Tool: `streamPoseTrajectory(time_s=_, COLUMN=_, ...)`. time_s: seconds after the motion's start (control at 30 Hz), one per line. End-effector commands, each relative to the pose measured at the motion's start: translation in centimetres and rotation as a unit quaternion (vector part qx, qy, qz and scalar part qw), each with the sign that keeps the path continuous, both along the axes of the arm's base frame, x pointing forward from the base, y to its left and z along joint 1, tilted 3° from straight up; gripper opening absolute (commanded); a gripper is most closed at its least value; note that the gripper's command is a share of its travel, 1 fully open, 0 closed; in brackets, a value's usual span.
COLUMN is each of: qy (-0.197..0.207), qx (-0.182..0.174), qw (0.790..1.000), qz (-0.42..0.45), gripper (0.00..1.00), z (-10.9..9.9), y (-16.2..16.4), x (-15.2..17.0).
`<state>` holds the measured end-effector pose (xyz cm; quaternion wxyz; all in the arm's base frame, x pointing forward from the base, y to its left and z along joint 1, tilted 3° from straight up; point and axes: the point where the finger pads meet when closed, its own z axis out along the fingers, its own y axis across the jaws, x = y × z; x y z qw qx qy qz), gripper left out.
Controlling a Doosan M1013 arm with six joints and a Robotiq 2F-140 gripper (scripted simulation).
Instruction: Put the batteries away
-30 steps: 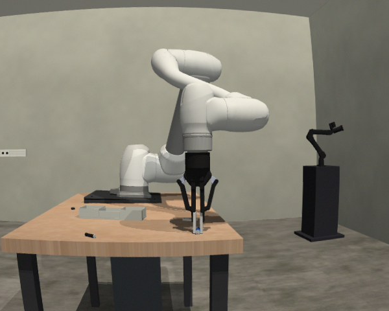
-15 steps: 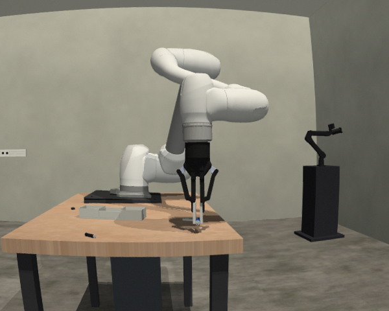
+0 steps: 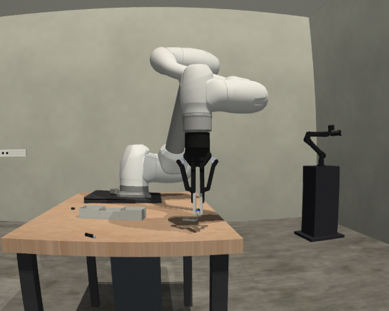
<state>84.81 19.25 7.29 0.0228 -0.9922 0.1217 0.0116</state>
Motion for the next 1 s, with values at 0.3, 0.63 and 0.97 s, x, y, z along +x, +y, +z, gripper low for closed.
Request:
streamPoseTrajectory(time_s=0.3, qy=-0.001, qx=0.0, qw=1.0, qz=0.0, gripper=0.15, z=0.1, y=-0.7, x=-0.9)
streamPoseTrajectory(time_s=0.63, qy=-0.001, qx=0.0, qw=1.0, qz=0.0, gripper=0.15, z=0.0, y=-4.1, x=-5.9)
streamPoseTrajectory(time_s=0.97, qy=-0.001, qx=0.0, qw=1.0, qz=0.0, gripper=0.15, z=-0.1, y=-6.9, x=-9.8)
